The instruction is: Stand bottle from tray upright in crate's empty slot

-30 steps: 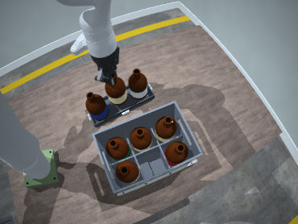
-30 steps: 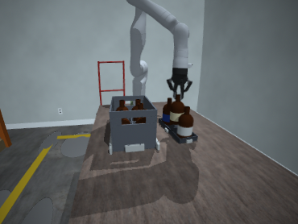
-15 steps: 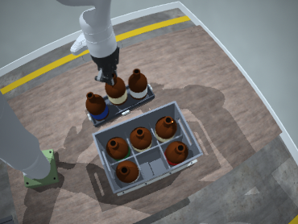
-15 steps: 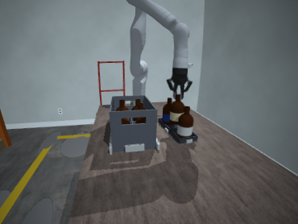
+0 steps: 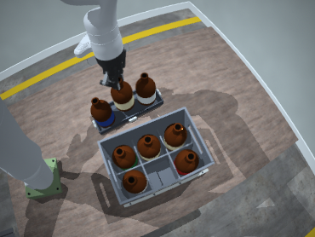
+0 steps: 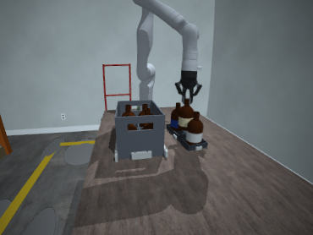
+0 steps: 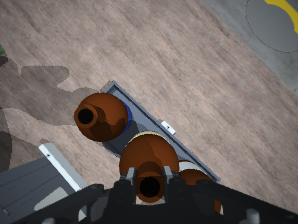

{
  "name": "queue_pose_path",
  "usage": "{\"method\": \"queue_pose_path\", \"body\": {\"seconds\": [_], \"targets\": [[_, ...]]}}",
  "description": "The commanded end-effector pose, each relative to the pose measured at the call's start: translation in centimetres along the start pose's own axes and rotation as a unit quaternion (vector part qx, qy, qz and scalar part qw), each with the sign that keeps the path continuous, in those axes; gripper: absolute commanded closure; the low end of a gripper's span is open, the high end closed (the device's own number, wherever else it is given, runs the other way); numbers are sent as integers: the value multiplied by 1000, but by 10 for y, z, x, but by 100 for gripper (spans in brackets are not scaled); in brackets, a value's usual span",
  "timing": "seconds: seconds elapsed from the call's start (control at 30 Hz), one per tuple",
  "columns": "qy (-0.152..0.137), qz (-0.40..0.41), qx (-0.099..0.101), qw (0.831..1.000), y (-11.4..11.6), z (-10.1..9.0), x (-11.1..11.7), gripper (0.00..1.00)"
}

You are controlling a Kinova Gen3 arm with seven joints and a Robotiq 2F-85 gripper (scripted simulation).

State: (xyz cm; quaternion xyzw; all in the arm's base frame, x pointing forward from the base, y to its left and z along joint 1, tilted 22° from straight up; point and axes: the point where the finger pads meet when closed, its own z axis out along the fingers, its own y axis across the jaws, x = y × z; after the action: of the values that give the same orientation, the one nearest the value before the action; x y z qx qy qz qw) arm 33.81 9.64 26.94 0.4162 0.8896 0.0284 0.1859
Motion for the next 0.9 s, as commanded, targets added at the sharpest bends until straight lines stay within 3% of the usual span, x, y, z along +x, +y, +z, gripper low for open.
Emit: {"method": "queue_pose_path", "body": {"seconds": [0.0, 0.87], "targets": [[0, 0, -2, 1000, 1, -2, 0, 100], [0, 0, -2, 1000, 1, -26, 0, 100]]}}
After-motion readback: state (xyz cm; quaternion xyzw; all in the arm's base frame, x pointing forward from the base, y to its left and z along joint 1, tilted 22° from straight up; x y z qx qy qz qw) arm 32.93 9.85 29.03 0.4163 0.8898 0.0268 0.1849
